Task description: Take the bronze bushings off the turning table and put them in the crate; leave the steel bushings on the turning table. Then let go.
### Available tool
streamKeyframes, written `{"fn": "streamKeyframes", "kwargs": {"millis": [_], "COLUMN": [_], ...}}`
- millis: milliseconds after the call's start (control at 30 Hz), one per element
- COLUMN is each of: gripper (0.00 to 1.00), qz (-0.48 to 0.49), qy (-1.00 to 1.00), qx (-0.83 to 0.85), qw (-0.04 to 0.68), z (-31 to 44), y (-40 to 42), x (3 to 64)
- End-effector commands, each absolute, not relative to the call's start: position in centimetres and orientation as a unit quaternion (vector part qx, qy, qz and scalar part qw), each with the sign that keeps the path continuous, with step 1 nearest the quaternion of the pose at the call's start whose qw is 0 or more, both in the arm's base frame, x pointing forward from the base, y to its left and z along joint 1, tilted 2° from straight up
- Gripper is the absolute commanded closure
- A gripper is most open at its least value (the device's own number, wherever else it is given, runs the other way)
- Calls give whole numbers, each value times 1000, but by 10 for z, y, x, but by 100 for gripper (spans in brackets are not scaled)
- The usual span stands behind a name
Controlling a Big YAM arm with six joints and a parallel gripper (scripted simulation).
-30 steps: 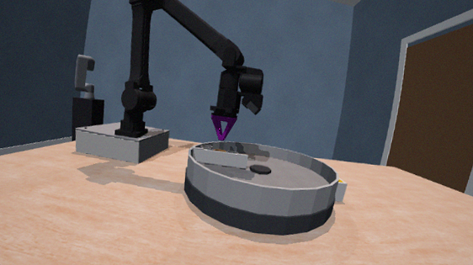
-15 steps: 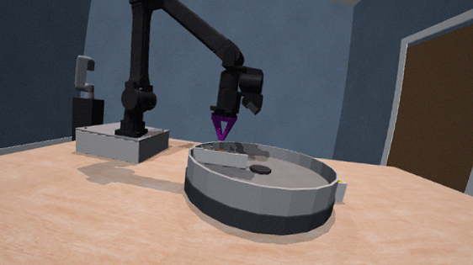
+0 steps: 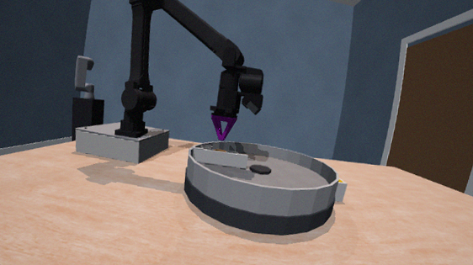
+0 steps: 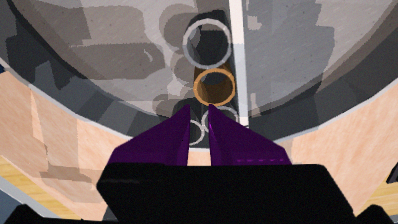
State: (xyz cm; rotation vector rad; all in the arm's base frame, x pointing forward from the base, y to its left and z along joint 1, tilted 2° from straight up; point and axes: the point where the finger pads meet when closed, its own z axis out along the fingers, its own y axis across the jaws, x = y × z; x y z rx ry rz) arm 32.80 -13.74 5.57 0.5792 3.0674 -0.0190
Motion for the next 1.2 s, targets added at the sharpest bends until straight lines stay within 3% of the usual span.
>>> {"fn": "streamKeyframes", "kwargs": {"millis": [0, 1167], "gripper": [86, 86], "qz": [-14, -10], "qy": [982, 982], "qx": [184, 184], "qw": [48, 30], "z": [79, 44], "y": [-151, -145], "x": [355, 339]}}
